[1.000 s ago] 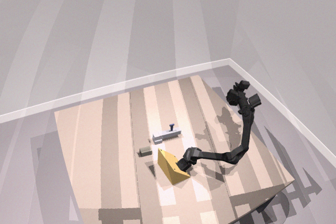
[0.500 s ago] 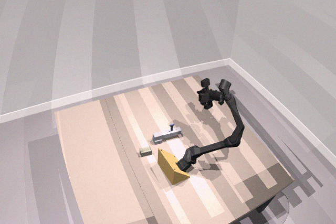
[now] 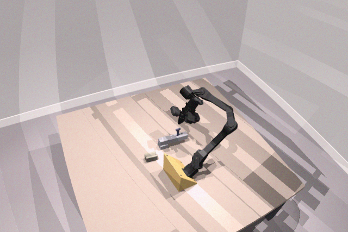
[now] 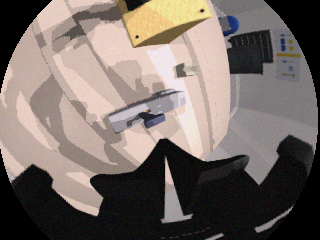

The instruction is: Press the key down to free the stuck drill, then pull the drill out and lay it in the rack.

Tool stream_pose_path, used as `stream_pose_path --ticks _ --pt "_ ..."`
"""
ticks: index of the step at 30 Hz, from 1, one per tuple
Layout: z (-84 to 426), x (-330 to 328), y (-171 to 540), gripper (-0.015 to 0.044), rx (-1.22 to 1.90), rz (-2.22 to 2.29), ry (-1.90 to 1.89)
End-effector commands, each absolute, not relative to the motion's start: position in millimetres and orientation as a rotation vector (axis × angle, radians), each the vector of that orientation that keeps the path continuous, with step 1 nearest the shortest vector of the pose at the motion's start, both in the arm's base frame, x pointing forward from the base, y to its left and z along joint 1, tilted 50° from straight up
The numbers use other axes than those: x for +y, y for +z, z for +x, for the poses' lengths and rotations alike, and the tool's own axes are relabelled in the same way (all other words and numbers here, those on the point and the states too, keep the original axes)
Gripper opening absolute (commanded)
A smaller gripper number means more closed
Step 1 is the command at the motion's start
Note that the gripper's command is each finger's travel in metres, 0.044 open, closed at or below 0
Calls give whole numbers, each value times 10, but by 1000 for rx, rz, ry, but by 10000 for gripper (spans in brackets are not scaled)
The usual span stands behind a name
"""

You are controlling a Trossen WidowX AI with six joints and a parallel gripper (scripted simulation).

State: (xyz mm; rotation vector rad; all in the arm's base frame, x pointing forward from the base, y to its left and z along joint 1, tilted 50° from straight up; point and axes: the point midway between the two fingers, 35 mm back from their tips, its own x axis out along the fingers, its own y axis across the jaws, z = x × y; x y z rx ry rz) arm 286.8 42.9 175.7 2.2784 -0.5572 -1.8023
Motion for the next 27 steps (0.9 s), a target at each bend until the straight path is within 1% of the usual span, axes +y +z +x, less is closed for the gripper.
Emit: stream_pose_path --ticks 1,27 --pt "2747 411 1580 0 -527 2034 -1847" --pt "2746 290 1479 0 -527 2034 -1846"
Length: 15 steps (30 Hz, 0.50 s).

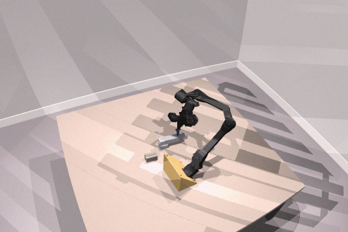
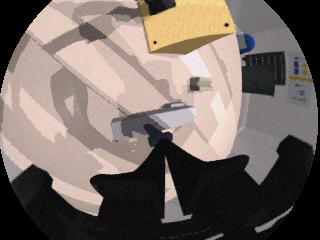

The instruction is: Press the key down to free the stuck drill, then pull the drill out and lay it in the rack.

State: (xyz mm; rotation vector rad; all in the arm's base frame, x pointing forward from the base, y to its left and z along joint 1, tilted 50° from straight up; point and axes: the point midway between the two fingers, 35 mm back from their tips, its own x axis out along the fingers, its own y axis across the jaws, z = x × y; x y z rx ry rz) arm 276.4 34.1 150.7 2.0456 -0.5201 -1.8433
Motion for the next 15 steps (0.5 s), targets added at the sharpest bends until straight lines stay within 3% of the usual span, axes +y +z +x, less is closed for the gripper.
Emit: stream_pose_path --ticks 1,15 --pt "2747 292 1479 0 -527 2034 -1846" --pt "2772 285 1459 0 -527 2034 -1846"
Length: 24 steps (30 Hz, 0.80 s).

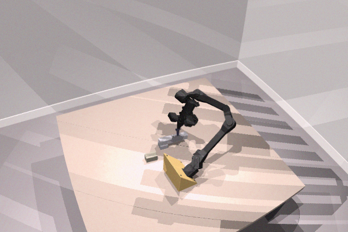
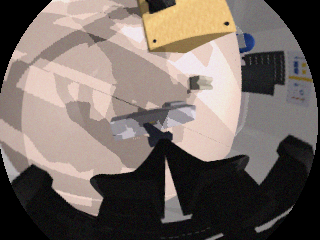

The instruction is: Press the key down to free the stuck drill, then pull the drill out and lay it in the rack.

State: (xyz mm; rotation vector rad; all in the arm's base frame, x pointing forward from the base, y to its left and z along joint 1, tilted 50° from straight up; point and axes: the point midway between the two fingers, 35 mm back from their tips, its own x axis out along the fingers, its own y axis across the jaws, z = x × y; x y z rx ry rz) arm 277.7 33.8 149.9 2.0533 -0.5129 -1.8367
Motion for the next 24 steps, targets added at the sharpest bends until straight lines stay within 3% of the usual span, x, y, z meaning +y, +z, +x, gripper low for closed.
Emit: stream_pose_path --ticks 1,24 --pt "2773 282 1457 0 -527 2034 -1846" --pt "2741 224 1421 0 -527 2034 -1846"
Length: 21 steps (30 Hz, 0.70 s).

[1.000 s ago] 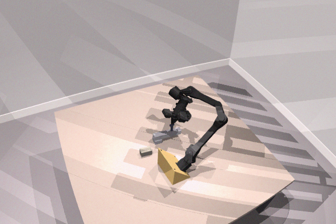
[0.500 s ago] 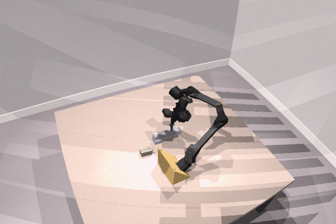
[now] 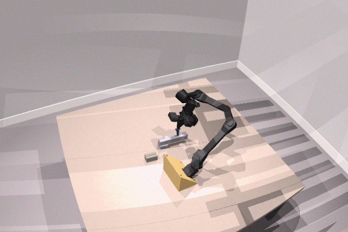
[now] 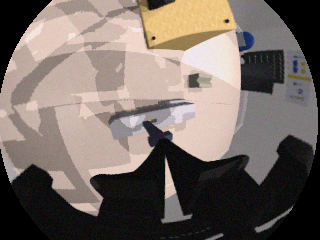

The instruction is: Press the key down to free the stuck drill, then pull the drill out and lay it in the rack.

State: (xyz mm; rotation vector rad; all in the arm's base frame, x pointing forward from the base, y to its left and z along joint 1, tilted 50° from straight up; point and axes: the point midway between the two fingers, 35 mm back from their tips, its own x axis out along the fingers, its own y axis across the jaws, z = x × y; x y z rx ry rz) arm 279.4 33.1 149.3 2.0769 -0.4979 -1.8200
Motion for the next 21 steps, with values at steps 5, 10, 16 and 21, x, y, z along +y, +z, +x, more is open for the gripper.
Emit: stream_pose_path --ticks 5,10,16,21 --pt "2734 213 1413 0 -527 2034 -1846" --pt "2730 200 1401 0 -527 2034 -1845" --pt "2728 186 1389 0 -527 2034 -1845" --pt "2727 172 1379 0 -527 2034 -1845"
